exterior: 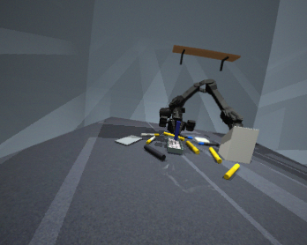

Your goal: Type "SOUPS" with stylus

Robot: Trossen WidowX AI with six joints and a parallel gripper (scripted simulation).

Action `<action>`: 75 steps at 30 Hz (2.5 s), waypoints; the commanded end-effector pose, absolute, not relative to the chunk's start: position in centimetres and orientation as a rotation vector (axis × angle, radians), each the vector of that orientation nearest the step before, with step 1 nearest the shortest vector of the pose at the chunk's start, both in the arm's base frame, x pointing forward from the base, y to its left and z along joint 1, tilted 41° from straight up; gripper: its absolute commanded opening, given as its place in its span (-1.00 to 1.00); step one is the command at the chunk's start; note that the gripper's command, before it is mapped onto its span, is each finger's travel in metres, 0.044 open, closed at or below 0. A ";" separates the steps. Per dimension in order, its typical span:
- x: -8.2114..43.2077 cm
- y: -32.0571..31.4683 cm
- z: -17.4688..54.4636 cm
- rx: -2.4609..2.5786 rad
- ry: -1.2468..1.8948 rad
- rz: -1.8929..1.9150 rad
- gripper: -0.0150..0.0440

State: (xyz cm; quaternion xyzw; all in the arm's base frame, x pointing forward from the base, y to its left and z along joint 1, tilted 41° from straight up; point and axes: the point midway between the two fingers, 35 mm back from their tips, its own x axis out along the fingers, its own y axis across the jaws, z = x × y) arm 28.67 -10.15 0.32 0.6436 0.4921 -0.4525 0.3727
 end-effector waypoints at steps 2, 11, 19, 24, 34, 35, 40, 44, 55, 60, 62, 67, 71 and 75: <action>28.6 -10.3 0.0 1.645 1.264 -1.160 -0.22; 28.6 -10.5 -0.2 1.645 1.264 -1.160 -0.22; 28.5 -10.7 -0.5 1.645 1.264 -1.160 -0.22; 28.5 -10.8 -0.6 1.645 1.264 -1.160 -0.22; 28.6 -10.4 -0.1 1.645 1.264 -1.160 -0.22; 28.7 -10.2 0.1 1.645 1.264 -1.160 -0.22; 29.0 -8.4 2.1 1.646 1.264 -1.159 -0.22; 29.1 -8.1 2.5 1.647 1.265 -1.158 -0.22; 28.8 -9.0 2.9 1.638 1.266 -1.156 -0.49; 27.7 -11.1 5.0 1.638 1.263 -1.160 -0.49; 27.1 -12.0 5.9 1.639 1.262 -1.161 -0.49; 25.6 -13.8 8.2 1.640 1.259 -1.163 -0.49; 25.3 -14.0 8.5 1.641 1.259 -1.163 -0.49; 25.3 -14.0 8.5 1.641 1.259 -1.163 -0.49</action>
